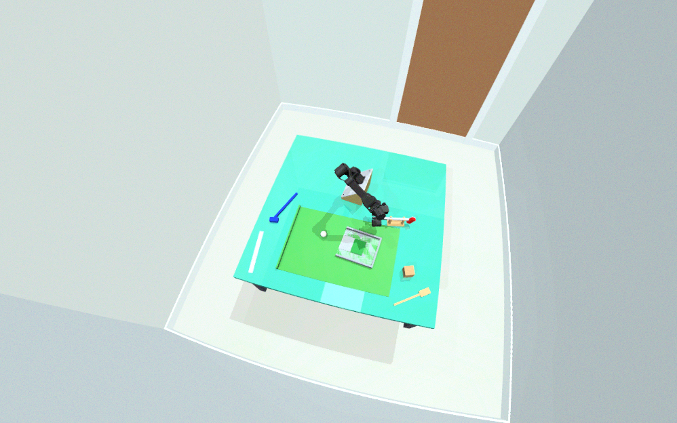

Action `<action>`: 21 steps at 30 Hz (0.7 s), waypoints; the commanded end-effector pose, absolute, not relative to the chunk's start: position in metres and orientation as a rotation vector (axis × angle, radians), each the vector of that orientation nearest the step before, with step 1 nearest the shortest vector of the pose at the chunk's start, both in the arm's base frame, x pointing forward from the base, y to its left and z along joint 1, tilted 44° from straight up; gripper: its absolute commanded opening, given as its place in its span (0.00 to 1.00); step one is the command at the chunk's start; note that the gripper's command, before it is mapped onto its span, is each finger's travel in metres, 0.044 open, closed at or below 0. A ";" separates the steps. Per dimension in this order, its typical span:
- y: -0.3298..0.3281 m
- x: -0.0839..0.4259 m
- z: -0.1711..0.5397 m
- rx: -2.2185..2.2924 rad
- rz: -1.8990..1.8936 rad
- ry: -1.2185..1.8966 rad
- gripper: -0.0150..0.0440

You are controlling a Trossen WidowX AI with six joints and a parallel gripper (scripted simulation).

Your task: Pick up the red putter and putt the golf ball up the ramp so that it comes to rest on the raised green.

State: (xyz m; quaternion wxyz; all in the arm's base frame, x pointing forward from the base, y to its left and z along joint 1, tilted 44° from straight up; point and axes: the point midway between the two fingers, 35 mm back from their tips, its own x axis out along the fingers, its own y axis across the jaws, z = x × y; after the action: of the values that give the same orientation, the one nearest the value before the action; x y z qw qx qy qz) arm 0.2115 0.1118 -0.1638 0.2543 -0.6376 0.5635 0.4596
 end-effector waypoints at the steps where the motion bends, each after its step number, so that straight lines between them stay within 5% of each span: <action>1: 0.106 0.211 -0.169 -1.737 1.251 1.537 1.00; 12: 0.096 0.211 -0.178 -1.738 1.250 1.537 1.00; 21: 0.099 0.212 -0.176 -1.732 1.247 1.534 0.60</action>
State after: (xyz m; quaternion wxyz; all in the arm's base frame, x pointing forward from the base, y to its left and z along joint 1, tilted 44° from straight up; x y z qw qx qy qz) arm 0.2118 0.0993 -0.1764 0.2539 -0.6376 0.5641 0.4591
